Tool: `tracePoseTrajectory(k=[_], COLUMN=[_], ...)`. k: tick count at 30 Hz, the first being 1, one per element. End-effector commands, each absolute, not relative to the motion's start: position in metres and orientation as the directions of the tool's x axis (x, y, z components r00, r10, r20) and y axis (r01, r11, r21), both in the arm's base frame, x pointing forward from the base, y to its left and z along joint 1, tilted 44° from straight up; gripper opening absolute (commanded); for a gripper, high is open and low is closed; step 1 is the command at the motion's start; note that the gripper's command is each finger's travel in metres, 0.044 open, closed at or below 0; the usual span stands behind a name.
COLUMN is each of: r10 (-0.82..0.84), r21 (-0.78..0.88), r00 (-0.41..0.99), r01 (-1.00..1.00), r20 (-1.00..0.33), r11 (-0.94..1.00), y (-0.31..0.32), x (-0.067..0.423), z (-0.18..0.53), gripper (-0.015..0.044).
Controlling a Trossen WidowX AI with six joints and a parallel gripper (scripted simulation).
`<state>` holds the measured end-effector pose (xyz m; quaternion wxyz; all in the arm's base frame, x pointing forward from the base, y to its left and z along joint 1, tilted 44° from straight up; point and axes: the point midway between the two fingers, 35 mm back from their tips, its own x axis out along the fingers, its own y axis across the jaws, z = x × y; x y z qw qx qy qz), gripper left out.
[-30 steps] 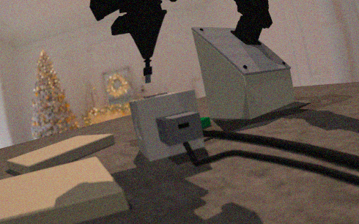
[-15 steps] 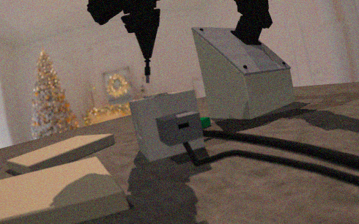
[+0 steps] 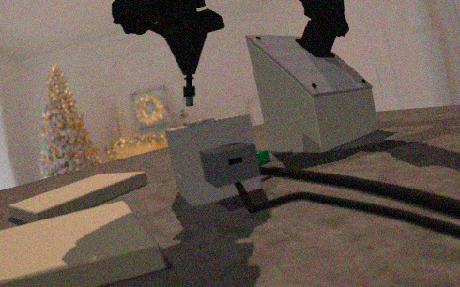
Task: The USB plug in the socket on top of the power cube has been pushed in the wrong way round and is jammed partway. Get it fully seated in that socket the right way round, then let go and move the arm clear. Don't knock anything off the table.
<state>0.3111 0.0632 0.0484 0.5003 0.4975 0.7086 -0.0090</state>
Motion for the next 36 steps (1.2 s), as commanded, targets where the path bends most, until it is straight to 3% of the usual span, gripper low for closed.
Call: tracePoseTrajectory(k=[1, 18, 36], r10=[0.696, 0.696, 0.696], r21=[0.438, 0.162, -0.118], r00=[-0.004, -0.004, -0.004], r01=[0.775, 0.972, 0.986], r20=[-0.718, -0.718, -0.718], r11=[0.456, 0.172, -0.117], y=[0.0631, 0.0631, 0.0631], x=[0.3113, 0.3113, 0.3113], z=[0.0481, 0.0481, 0.0481], gripper=[0.0, 0.0, 0.0])
